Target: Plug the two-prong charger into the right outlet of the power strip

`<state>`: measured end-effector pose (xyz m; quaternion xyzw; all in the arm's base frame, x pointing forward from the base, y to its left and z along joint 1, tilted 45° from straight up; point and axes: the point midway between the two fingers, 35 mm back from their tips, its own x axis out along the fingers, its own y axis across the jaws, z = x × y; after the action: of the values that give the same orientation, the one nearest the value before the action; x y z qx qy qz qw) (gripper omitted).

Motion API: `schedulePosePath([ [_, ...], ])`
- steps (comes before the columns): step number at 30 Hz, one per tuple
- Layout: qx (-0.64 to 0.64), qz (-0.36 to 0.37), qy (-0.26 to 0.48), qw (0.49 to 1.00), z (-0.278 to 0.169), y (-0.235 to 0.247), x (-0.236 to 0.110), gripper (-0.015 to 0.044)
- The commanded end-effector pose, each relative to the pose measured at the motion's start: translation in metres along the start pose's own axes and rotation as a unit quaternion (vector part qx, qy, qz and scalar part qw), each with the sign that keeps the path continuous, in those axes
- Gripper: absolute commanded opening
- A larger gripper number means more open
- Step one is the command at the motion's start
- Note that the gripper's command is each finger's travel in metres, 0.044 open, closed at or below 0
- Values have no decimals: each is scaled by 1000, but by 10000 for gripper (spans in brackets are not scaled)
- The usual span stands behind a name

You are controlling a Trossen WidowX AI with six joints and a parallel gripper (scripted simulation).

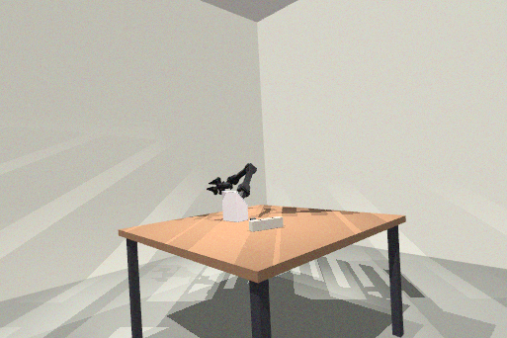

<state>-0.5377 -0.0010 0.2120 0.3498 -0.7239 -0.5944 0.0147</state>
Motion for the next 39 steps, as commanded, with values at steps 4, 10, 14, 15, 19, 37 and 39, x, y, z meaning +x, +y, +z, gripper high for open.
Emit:
schedulePosePath([
  [4, -1, 4, -9, 1000, 6, 3, -6, 440],
  [10, -8, 20, -48, 999, 32, 13, -33, 440],
  [14, -12, 30, -74, 997, 49, 18, -52, 440],
  [15, -13, 33, -81, 996, 53, 20, -57, 440],
  [19, -18, 42, -108, 993, 68, 25, -77, 440],
  [37, -37, 74, -230, 970, 126, 41, -175, 440],
  [39, -39, 77, -244, 966, 131, 42, -187, 440],
])
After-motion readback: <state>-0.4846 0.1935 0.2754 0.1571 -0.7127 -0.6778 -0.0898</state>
